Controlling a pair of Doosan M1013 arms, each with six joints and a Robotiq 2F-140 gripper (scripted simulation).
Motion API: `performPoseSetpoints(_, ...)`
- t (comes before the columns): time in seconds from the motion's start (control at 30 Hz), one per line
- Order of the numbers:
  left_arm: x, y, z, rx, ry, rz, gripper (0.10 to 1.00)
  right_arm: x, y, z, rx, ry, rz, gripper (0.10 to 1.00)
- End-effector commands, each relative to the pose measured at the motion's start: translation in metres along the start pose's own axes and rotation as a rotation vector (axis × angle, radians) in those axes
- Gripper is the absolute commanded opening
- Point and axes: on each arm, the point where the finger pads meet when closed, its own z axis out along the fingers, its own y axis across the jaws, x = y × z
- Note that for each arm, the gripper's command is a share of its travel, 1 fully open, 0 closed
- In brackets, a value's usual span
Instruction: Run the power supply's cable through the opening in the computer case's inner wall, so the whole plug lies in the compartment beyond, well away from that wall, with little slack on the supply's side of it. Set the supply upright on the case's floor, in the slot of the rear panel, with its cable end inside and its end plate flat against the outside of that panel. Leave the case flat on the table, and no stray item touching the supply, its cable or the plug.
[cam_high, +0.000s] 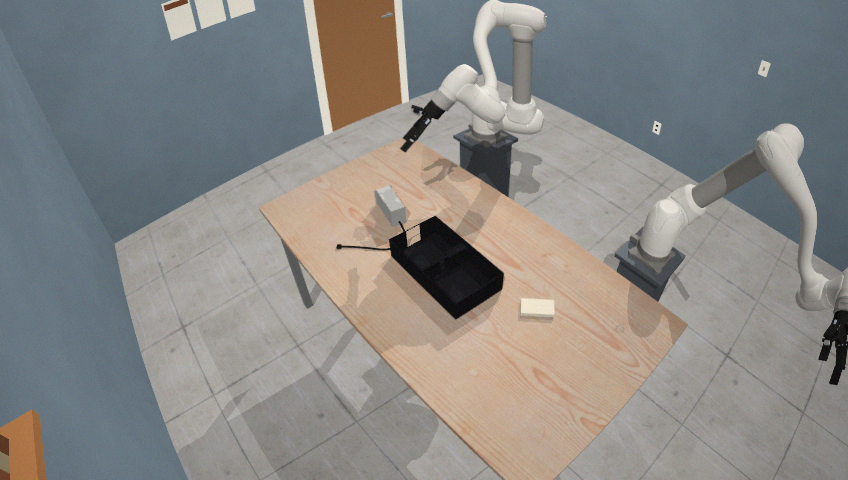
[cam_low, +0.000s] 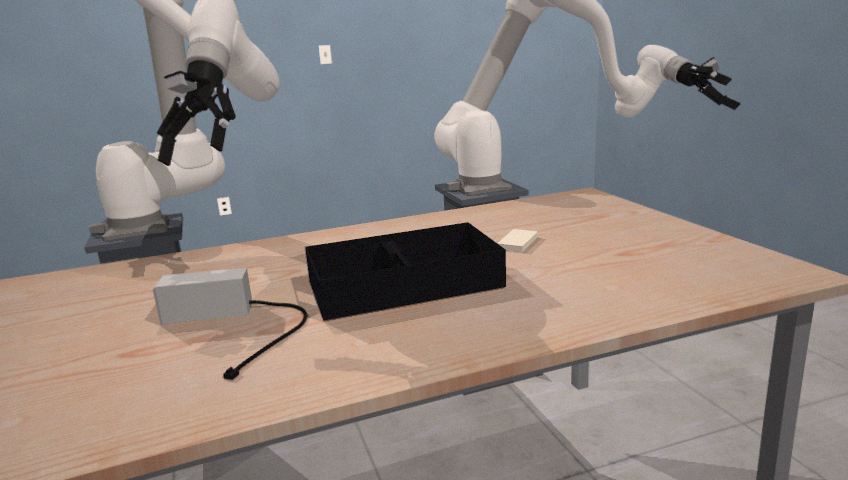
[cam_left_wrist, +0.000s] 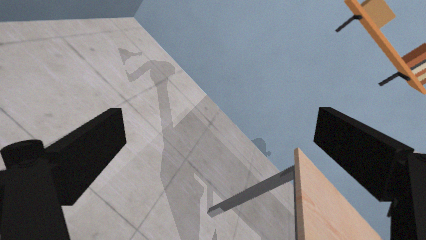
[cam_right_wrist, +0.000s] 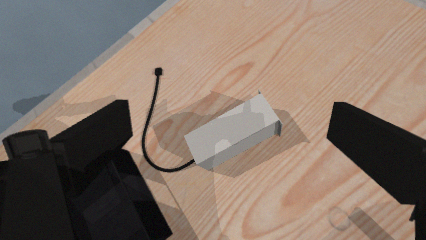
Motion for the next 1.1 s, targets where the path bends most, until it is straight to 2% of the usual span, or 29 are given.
performPoseSetpoints(0.0,-0.010,0.003,-0.001,0.001,-0.023,-0.019,1.000,0.000,0.000,0.000,0.001,0.000,0.001,1.000)
performPoseSetpoints(0.2,-0.026,0.006,-0.002,0.003,-0.058,-0.049,1.000,0.000,0.000,0.000,0.001,0.000,0.001,1.000)
performPoseSetpoints(0.7,-0.097,0.022,-0.012,0.024,-0.215,-0.185,1.000,0.000,0.000,0.000,0.001,0.000,0.001,1.000)
performPoseSetpoints(0.77,-0.097,0.022,-0.012,0.024,-0.215,-0.185,1.000,0.000,0.000,0.000,0.001,0.000,0.001,1.000)
performPoseSetpoints(1.07,-0.146,0.033,-0.023,0.051,-0.323,-0.281,1.000,0.000,0.000,0.000,0.001,0.000,0.001,1.000)
